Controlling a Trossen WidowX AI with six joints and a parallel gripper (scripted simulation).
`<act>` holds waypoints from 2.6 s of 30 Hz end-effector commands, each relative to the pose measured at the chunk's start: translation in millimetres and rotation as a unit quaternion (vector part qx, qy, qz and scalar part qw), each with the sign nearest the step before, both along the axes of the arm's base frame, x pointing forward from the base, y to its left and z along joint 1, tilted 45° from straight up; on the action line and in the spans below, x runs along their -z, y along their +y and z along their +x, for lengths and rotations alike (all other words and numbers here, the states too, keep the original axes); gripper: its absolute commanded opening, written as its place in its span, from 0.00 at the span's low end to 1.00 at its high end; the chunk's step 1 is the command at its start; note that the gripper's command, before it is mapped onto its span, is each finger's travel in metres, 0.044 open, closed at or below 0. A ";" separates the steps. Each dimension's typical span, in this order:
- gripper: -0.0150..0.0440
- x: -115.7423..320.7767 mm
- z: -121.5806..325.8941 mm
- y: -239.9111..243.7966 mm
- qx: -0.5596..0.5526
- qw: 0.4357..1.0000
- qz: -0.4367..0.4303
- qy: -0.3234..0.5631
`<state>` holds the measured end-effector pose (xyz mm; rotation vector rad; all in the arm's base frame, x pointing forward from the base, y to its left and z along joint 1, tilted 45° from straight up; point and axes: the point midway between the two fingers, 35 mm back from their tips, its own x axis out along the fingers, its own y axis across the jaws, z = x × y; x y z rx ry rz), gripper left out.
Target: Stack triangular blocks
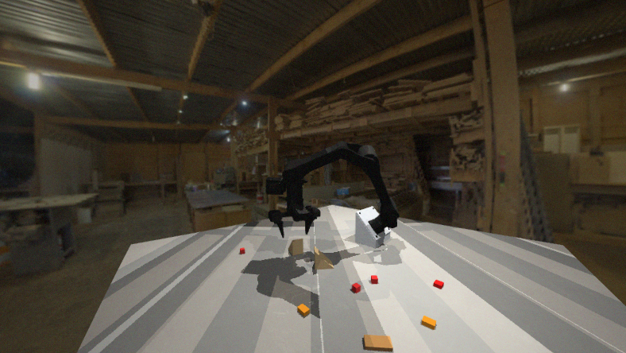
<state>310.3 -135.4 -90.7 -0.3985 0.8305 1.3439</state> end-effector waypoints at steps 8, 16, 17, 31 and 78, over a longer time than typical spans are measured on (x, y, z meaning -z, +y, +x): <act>1.00 -11.1 4.7 20.3 0.243 0.924 -0.106 0.275; 1.00 -22.9 8.8 35.8 0.483 0.743 -0.199 0.418; 1.00 -24.6 9.4 37.6 0.512 0.715 -0.208 0.428; 1.00 -43.0 15.3 55.7 0.756 0.422 -0.236 0.441; 1.00 -53.7 22.8 70.6 0.932 0.025 -0.112 0.343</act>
